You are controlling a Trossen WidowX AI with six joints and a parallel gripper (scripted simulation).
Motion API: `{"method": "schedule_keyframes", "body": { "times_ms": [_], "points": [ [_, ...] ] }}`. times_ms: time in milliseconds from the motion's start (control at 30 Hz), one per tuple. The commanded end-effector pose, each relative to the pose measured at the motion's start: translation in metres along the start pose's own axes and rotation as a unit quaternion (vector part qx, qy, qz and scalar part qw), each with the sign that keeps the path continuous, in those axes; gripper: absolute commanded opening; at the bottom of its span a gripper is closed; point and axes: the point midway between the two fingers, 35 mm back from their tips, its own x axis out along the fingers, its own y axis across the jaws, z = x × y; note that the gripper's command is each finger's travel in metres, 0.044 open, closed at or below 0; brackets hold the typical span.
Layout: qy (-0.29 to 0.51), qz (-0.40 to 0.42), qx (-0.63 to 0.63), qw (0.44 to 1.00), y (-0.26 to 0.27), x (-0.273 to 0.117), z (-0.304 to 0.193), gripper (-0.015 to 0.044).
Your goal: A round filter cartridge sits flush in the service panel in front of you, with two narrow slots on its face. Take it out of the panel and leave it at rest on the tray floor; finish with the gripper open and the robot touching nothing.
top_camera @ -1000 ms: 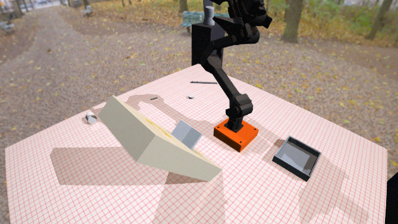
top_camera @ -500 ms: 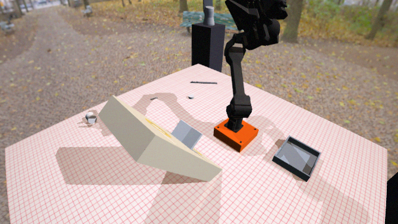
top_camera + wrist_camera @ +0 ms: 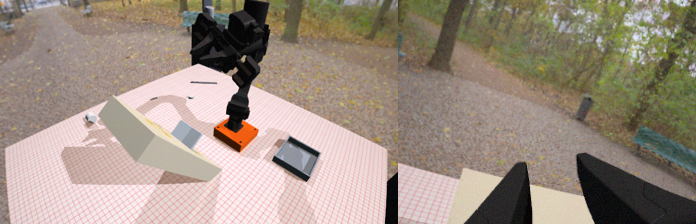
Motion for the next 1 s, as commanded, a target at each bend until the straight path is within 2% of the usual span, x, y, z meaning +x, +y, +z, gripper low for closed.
{"method": "schedule_keyframes", "body": {
  "times_ms": [0,133,233,967],
  "points": [
    [0.162,0.052,0.204,0.964,0.008,0.027,-0.074,0.0103],
    [0.264,0.048,0.347,0.899,0.008,0.028,-0.118,0.0103],
    [0.298,0.04,0.399,0.867,0.008,0.026,-0.132,0.0103],
    [0.297,0.04,0.399,0.867,0.011,0.037,-0.138,0.0103]
  ]
}}
